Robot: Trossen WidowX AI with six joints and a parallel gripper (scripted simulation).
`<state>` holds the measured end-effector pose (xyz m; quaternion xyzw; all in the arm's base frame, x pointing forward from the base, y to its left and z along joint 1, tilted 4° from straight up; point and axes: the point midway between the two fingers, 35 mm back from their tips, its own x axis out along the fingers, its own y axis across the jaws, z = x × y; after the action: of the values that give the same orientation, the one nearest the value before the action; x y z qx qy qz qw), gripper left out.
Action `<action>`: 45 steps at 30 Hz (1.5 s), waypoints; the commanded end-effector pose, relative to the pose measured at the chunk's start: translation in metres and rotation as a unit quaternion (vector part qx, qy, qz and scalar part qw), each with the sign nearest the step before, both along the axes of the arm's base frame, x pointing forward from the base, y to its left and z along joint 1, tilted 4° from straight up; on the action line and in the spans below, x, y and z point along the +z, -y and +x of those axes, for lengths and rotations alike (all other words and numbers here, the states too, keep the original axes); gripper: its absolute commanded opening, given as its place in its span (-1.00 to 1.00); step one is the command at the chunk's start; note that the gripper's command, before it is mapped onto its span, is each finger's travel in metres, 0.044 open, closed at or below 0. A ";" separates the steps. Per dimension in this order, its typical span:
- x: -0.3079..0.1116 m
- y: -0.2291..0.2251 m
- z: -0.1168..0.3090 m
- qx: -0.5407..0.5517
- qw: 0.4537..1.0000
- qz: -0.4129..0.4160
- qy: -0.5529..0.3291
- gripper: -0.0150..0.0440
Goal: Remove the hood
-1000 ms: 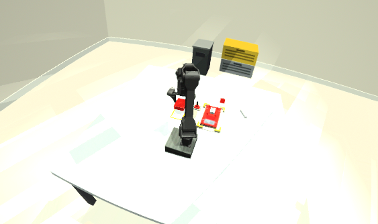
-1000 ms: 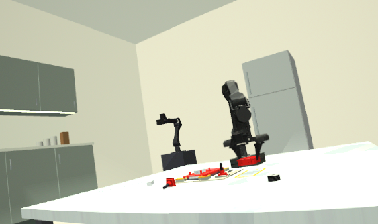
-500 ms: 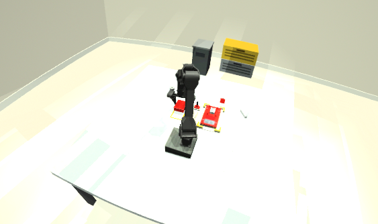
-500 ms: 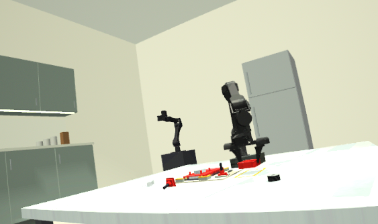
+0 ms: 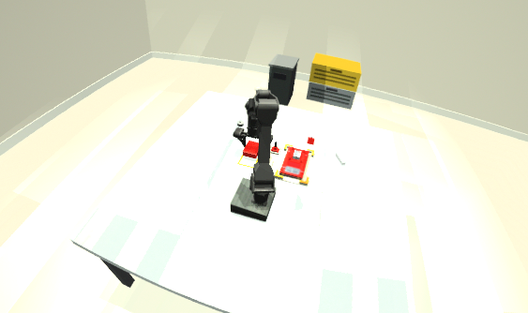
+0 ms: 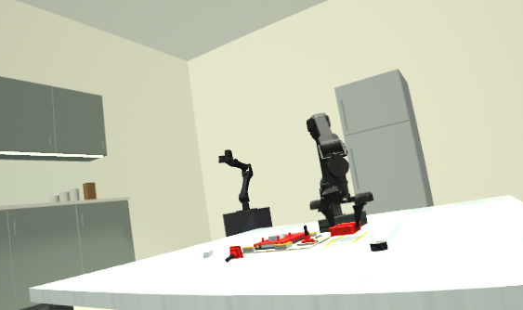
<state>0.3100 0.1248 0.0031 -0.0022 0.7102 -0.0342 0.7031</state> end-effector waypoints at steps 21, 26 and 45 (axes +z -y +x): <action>-0.012 0.000 0.000 0.000 1.000 0.001 -0.001 -0.49; -0.015 0.001 -0.001 0.000 1.000 0.001 -0.001 -0.49; -0.016 0.001 0.000 -0.001 1.000 0.000 0.000 0.67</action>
<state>0.3097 0.1240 -0.0128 -0.0015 0.7103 -0.0349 0.7031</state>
